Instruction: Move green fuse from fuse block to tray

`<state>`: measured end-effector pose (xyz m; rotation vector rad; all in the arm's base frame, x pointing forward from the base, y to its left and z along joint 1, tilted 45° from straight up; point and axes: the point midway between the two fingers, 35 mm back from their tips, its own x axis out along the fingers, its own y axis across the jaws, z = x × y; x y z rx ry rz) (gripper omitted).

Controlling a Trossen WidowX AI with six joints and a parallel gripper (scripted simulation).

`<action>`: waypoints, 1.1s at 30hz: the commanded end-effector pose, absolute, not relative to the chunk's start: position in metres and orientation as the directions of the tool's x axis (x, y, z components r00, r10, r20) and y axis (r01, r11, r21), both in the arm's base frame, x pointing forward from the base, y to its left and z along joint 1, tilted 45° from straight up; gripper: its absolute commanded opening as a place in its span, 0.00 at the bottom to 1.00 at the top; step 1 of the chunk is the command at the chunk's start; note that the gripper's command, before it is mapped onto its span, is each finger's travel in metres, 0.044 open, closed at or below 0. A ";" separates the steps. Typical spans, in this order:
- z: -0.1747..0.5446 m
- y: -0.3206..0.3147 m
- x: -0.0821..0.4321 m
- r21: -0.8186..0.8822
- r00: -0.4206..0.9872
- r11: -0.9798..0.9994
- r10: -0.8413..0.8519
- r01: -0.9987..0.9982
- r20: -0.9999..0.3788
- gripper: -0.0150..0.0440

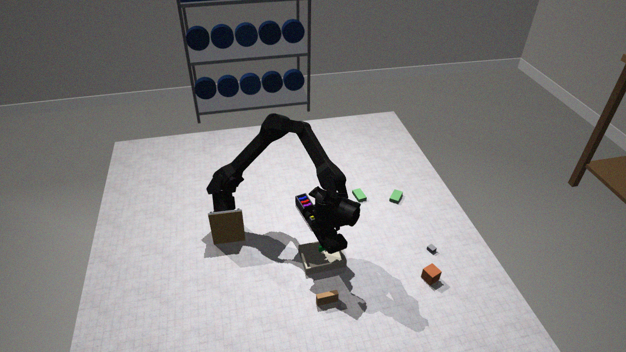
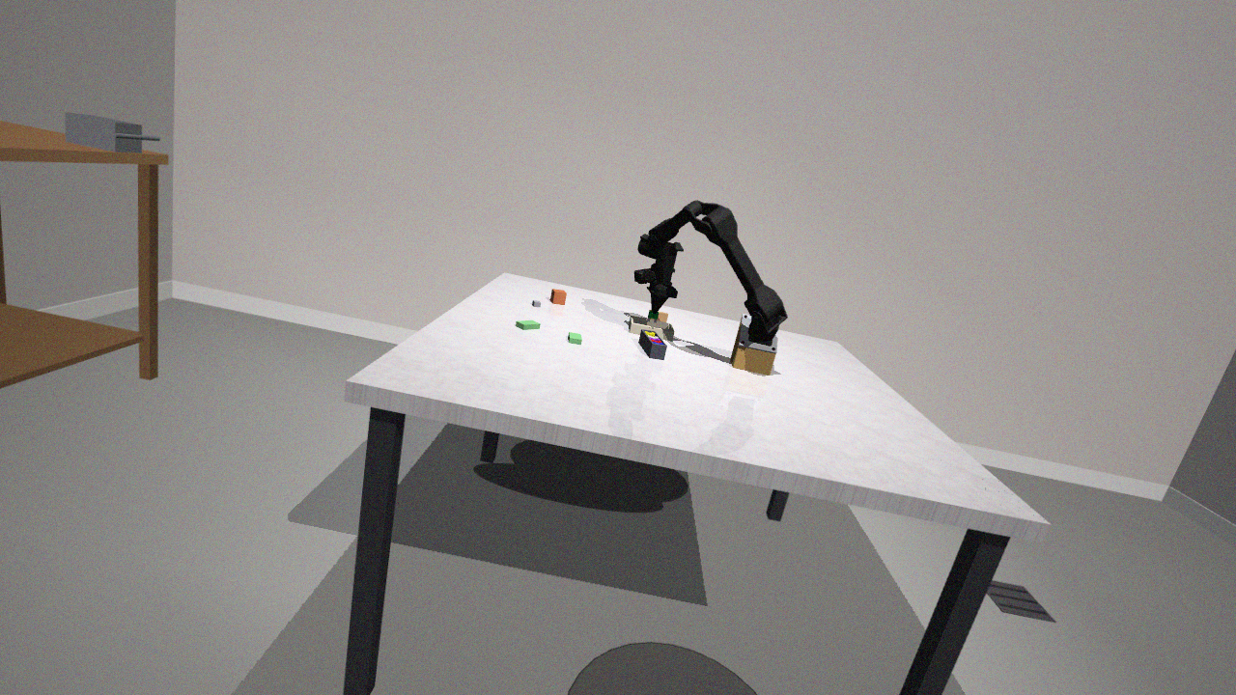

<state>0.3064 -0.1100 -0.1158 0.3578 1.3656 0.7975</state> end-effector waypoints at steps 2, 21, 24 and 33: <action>-0.120 -0.104 0.304 0.665 -0.003 0.690 0.693 -0.286 -0.721 0.25; -0.091 -0.132 0.304 0.664 -0.003 0.691 0.692 -0.286 -0.722 0.81; -0.091 -0.132 0.304 0.664 -0.003 0.691 0.692 -0.286 -0.722 0.81; -0.092 -0.131 0.304 0.667 0.000 0.691 0.695 -0.278 -0.719 0.81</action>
